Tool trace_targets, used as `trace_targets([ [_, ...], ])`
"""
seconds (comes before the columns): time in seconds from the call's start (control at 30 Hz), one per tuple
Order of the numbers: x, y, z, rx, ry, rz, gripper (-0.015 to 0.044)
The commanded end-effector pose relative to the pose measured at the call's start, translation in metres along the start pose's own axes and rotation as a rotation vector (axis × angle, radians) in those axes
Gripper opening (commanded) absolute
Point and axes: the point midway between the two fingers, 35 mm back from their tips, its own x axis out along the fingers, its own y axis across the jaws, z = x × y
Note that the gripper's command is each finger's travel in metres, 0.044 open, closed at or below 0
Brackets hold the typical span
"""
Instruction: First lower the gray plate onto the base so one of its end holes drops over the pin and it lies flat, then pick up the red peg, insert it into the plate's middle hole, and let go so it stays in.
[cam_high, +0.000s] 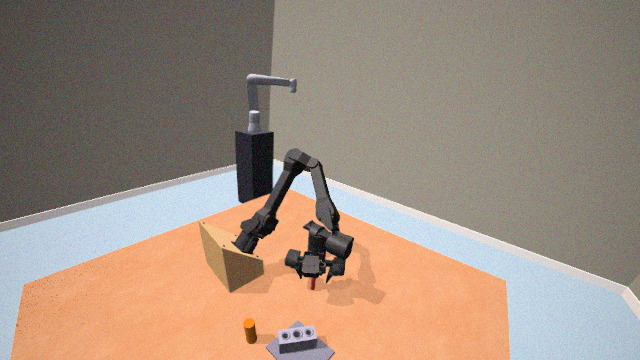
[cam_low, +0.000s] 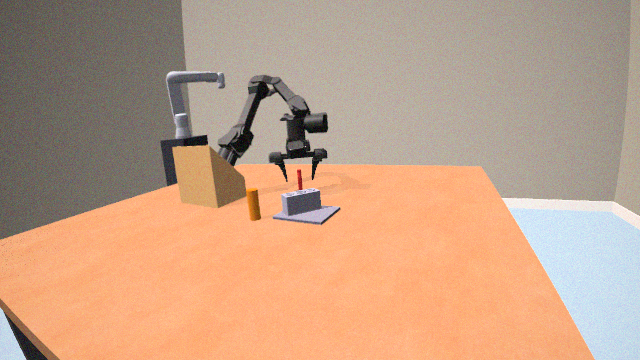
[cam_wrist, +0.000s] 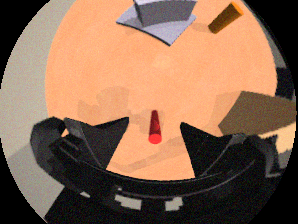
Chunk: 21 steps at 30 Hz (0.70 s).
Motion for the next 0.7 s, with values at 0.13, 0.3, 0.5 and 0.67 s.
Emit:
trace_targets([
  [0.13,0.0007,0.0003,-0.0001,0.004,0.002,0.002,0.0177],
  [0.3,0.0007,0.0003,-0.0001,0.004,0.002,0.002,0.0046],
  [0.5,0.0007,0.0003,-0.0001,0.004,0.002,0.002,0.0006],
  [0.67,-0.0007,0.0005,0.0002,0.004,0.001,0.002,0.0],
])
